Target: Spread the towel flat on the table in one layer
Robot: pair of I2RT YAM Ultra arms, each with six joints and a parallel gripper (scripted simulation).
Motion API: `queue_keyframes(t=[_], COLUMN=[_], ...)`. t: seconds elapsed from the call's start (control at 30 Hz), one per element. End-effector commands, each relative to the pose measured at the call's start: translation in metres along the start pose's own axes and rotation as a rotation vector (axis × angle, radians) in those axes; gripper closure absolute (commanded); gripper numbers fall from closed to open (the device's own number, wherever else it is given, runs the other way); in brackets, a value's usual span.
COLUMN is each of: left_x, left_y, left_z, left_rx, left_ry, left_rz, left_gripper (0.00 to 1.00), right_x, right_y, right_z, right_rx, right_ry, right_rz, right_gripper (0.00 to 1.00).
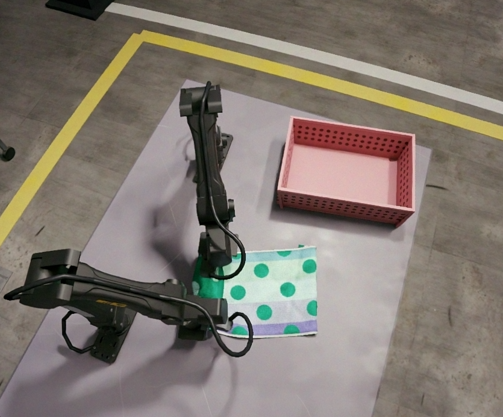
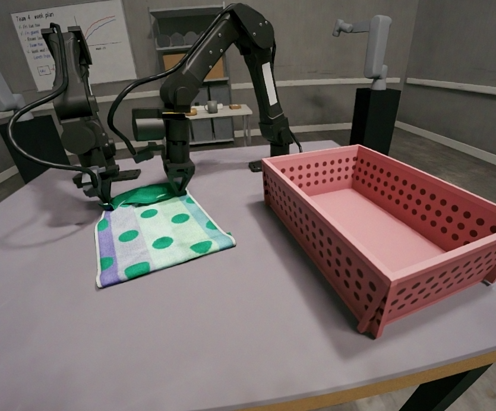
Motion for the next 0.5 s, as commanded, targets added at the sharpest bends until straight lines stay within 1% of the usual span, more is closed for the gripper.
queue_keyframes(t=[0.0, 0.27, 0.3, 0.47], left_x=[-0.006, -0.009, 0.003, 0.004], left_y=[-0.008, -0.009, 0.001, 0.007], left_z=[-0.012, -0.012, -0.001, -0.004], left_rx=[0.051, 0.050, 0.018, 0.003], left_ry=[0.002, 0.002, 0.005, 0.004], left_rz=[0.007, -0.007, -0.001, 0.019], left_gripper=[0.98, 1.00, 1.00, 1.00], right_x=[-0.001, -0.001, -0.001, -0.001], right_y=[-0.007, -0.007, -0.007, -0.007], right_z=[-0.009, -0.009, -0.009, -0.009], right_rx=[0.035, 0.035, 0.035, 0.035], right_ry=[0.004, 0.004, 0.004, 0.004], right_rz=[-0.008, -0.008, -0.008, -0.008], right_gripper=[1.00, 1.00, 1.00, 1.00])
Point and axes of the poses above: on each arm, the point where the finger pads meet when closed, its own y axis back along the fingers, its own x axis across the jaws, z = x × y, the point moved 7 cm from there along y, back along the fingers, and after that the axes turned 11 degrees about y, right-handed, at the moved point
